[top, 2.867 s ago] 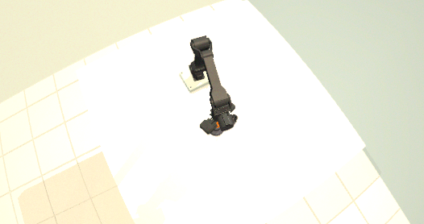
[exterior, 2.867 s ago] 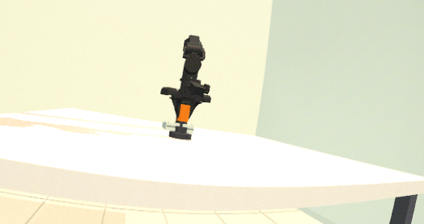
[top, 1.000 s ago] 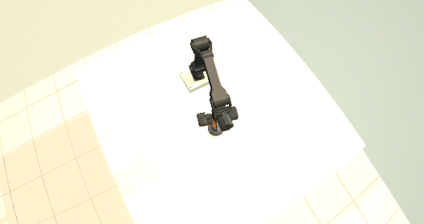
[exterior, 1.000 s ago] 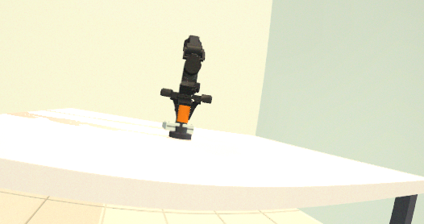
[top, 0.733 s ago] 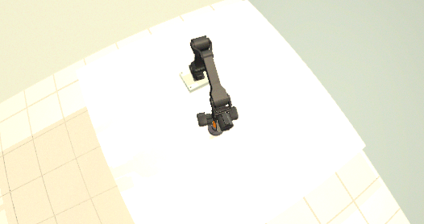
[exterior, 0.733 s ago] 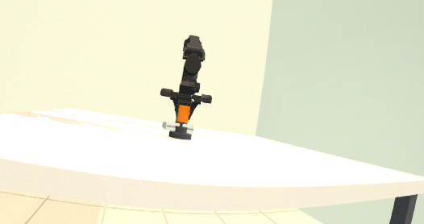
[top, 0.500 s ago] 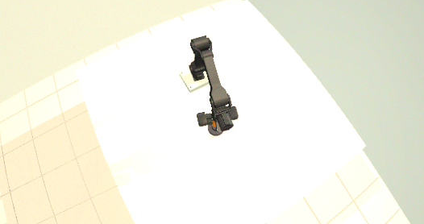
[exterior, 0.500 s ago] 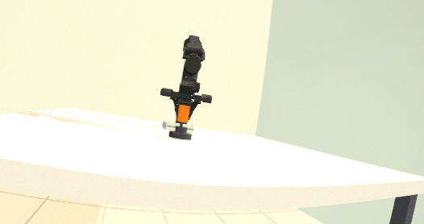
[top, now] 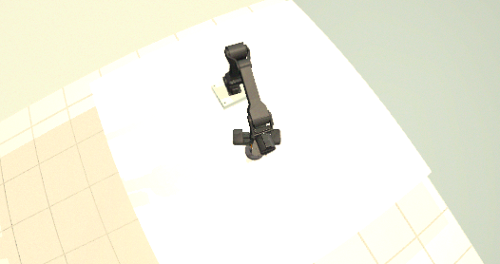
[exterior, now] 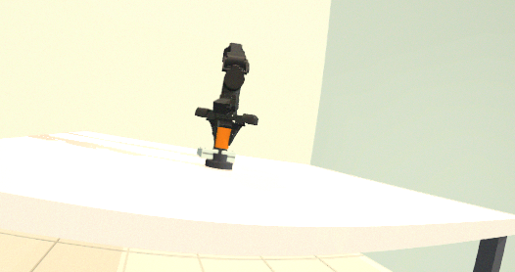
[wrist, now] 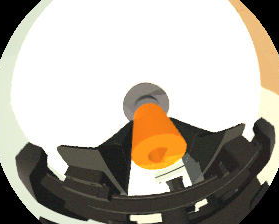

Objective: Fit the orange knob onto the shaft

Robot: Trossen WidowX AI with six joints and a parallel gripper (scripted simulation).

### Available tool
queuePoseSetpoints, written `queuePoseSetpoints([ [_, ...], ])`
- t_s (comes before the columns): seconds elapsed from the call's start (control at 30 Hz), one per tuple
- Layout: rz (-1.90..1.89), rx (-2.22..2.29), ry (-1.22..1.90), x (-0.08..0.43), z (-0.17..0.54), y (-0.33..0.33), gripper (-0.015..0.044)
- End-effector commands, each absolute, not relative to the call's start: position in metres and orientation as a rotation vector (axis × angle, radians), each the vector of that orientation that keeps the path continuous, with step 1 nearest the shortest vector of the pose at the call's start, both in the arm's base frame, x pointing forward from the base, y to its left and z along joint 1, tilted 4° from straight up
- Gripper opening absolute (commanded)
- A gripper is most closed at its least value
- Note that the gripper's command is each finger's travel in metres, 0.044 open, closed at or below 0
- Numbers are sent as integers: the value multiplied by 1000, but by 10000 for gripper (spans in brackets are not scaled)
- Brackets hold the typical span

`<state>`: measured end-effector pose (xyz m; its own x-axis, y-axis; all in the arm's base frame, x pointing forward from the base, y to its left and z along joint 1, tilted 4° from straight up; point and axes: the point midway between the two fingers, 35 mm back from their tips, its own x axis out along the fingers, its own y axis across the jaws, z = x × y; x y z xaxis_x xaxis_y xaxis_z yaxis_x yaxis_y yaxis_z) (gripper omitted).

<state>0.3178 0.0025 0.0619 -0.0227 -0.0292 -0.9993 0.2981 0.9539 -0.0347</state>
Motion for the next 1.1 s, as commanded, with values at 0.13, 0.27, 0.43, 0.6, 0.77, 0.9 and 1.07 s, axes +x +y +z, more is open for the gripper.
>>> queuePoseSetpoints([
  [0.13, -272, 218, 1571, 318, 61, 2, 0],
  [0.27, -272, 218, 1571, 318, 60, 2, 0],
  [0.43, -272, 218, 1571, 318, 60, 2, 0],
  [0.6, -272, 218, 1571, 318, 60, 2, 0],
  [0.77, -272, 218, 1571, 318, 65, 2, 0],
  [0.9, -315, 260, 1565, 319, 65, 2, 0],
  [1.07, -437, 380, 1543, 319, 64, 2, 0],
])
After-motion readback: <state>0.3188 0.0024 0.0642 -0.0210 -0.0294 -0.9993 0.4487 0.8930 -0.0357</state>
